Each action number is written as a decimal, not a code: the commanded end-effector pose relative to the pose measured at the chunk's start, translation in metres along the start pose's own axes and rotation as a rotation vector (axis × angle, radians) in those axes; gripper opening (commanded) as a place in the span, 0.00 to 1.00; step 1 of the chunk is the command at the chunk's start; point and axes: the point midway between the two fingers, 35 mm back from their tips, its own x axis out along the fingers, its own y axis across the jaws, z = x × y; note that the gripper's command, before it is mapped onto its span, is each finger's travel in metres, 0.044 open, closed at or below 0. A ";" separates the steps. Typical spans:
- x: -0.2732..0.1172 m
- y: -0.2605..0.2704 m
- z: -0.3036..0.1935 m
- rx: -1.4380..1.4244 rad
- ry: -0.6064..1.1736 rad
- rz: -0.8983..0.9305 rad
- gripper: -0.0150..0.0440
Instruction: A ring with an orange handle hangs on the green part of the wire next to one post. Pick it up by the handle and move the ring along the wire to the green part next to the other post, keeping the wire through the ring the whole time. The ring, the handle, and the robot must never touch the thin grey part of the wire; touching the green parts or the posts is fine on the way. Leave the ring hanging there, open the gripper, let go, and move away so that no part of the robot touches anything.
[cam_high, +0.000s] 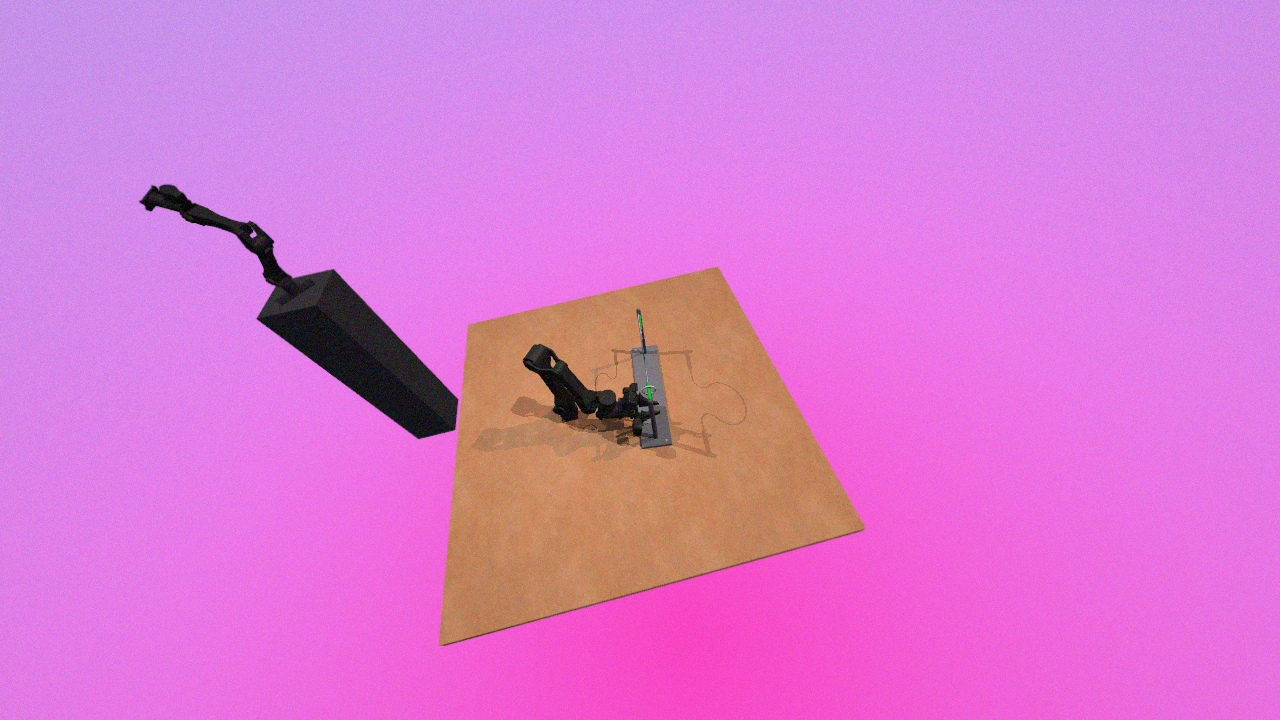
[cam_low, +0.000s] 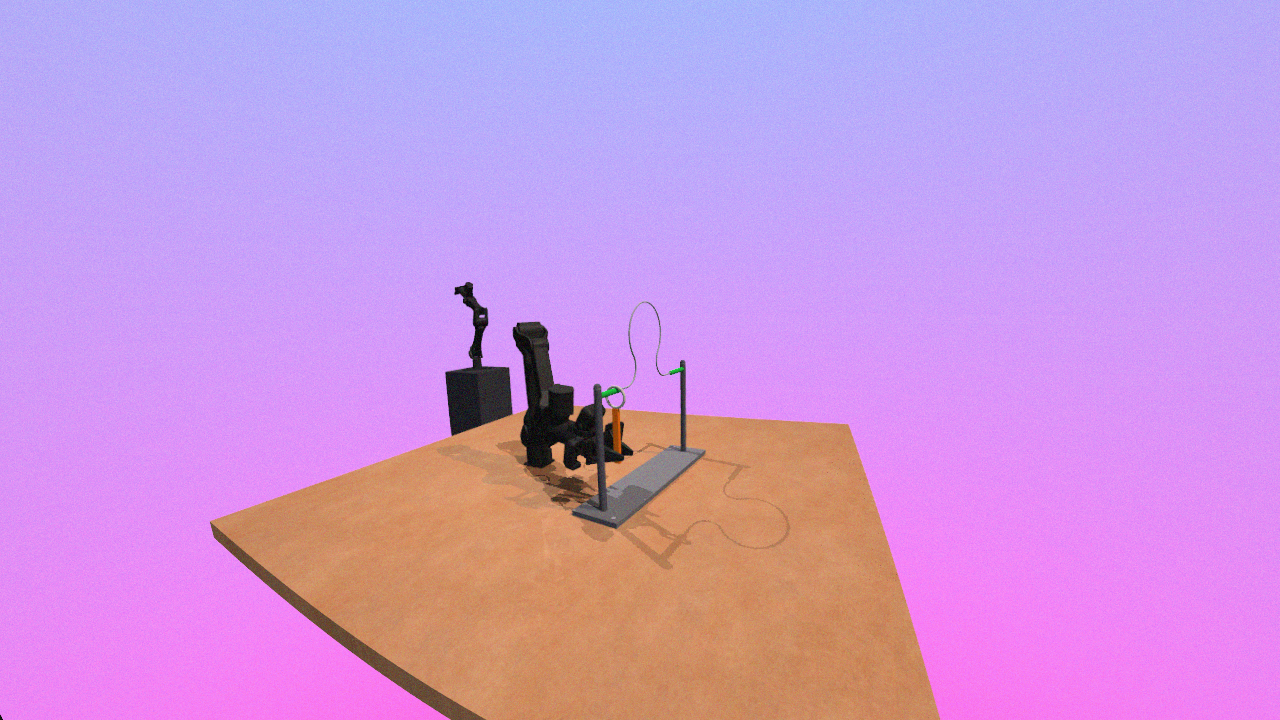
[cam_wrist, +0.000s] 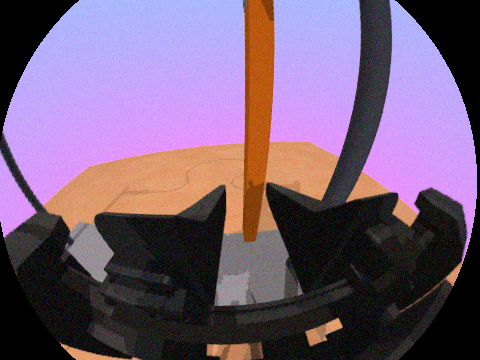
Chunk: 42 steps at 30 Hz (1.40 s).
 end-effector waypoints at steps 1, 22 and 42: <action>0.007 0.000 0.000 0.005 -0.004 -0.003 0.53; 0.011 0.001 -0.001 0.006 -0.004 -0.003 0.53; 0.011 0.001 -0.001 0.000 -0.003 0.001 0.00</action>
